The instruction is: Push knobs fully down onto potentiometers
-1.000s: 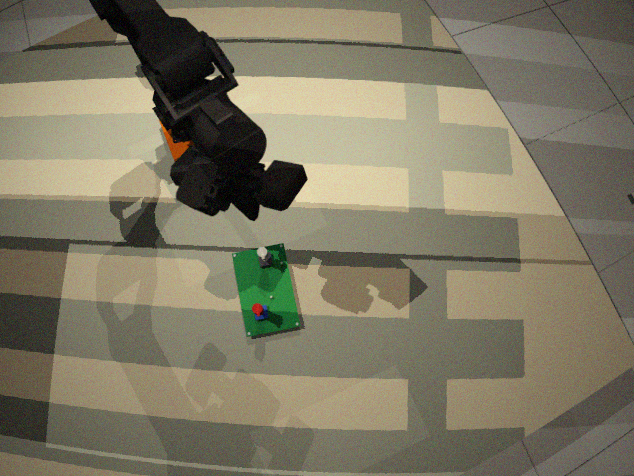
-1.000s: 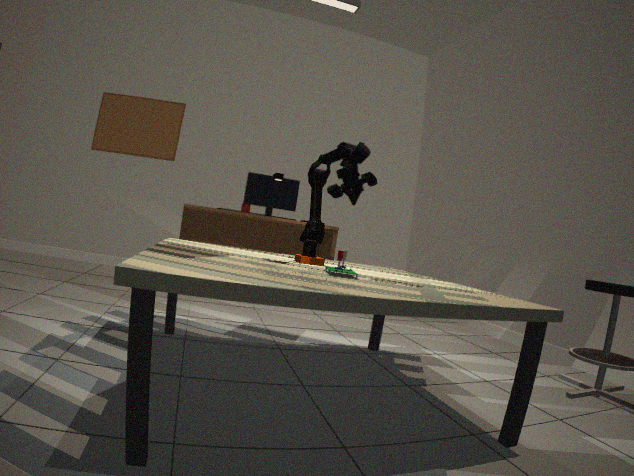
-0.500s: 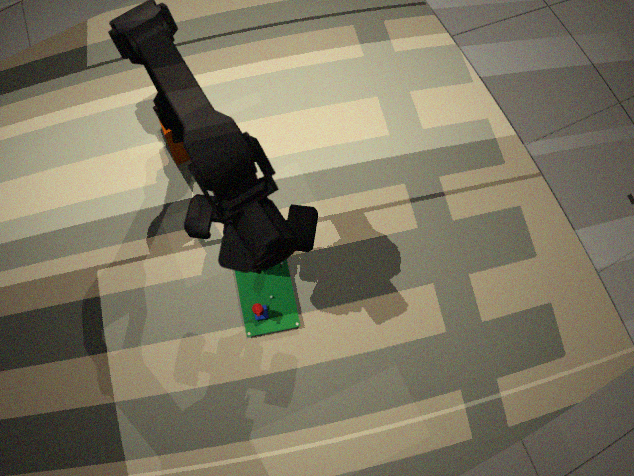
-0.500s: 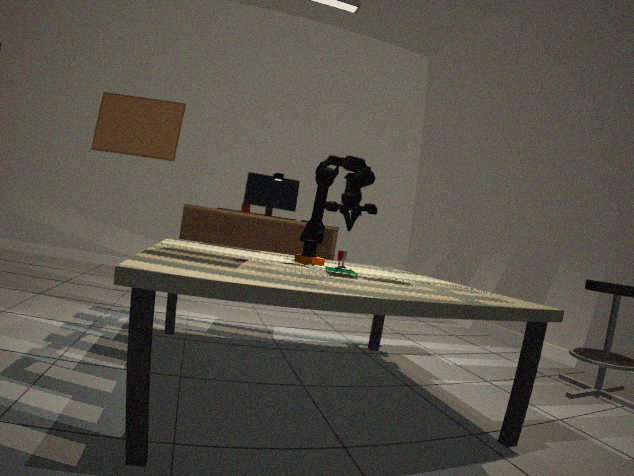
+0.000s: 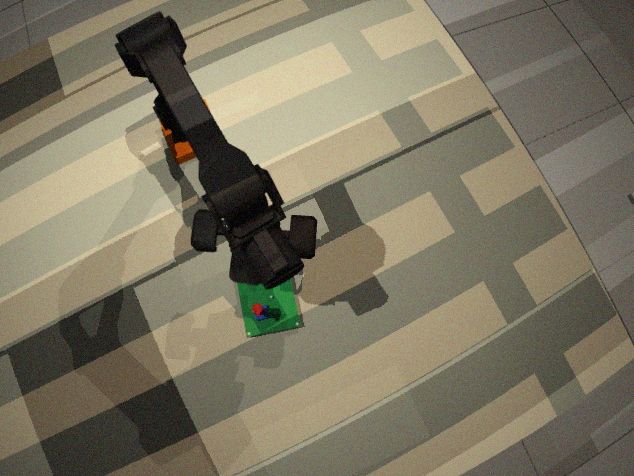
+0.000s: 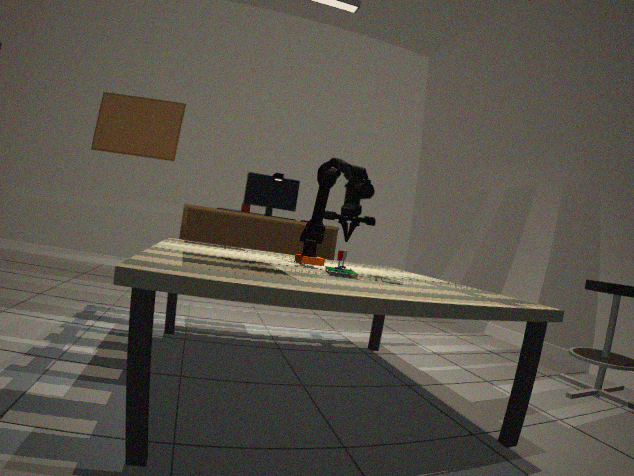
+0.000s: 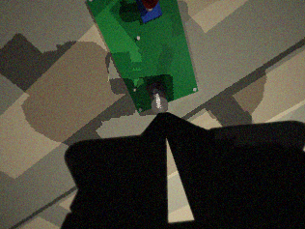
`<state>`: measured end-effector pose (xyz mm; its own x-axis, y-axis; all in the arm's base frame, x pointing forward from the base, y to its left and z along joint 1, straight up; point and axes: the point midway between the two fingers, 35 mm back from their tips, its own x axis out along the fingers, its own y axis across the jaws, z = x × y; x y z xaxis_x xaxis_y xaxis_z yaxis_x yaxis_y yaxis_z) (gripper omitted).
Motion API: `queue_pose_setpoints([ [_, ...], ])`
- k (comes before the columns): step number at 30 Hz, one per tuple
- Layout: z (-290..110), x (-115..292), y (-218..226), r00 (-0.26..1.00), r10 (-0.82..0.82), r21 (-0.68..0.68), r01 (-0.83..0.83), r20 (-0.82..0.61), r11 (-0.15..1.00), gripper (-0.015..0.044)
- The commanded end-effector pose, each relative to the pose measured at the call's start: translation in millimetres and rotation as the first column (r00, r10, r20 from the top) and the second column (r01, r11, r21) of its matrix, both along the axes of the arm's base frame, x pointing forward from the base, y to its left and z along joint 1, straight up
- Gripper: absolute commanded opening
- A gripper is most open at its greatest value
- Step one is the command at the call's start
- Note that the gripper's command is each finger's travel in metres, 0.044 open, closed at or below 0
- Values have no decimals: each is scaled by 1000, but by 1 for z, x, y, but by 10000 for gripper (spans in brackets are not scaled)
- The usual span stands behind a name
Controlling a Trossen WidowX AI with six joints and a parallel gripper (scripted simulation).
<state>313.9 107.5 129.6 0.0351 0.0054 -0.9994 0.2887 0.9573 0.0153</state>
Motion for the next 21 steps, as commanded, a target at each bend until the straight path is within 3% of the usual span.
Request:
queue_pose_setpoints([
  [1,-8,-1,0,1000,7,1,-7,-9,1000,0],
  [21,-29,0,0,1000,7,1,-7,-9,1000,0],
])
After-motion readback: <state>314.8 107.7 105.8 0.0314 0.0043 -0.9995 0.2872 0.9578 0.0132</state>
